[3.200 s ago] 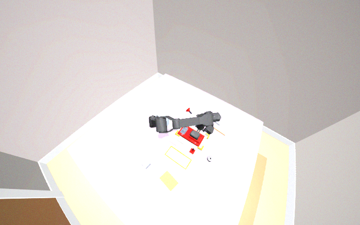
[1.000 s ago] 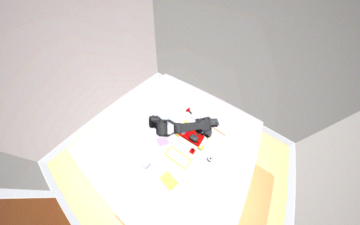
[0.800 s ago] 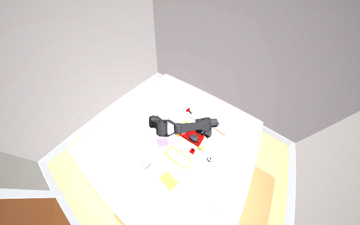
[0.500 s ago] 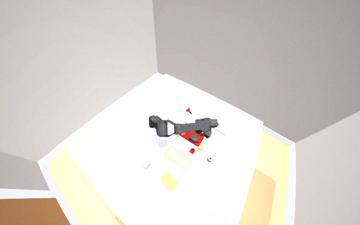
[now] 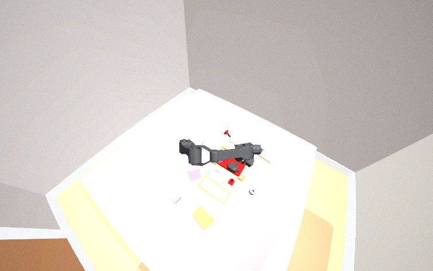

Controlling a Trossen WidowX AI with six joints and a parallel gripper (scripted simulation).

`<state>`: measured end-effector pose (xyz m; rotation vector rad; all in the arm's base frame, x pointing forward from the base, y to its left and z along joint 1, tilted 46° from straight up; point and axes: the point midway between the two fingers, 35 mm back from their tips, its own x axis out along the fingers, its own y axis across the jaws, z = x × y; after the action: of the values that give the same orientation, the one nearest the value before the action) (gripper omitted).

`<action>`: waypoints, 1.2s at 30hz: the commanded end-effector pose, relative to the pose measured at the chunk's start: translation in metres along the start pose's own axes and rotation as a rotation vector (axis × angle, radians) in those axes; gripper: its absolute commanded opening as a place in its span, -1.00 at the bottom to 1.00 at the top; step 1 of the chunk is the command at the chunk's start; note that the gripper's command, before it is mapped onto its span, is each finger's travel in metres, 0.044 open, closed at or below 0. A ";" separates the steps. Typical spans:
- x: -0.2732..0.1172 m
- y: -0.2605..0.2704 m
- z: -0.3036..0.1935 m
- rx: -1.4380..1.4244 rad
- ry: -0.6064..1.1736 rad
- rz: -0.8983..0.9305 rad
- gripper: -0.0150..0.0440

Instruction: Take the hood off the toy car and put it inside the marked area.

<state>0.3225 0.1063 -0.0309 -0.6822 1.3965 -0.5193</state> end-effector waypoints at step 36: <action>0.000 0.000 0.000 0.000 0.000 0.000 -0.47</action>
<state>0.3218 0.1035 -0.0332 -0.6917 1.3981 -0.5194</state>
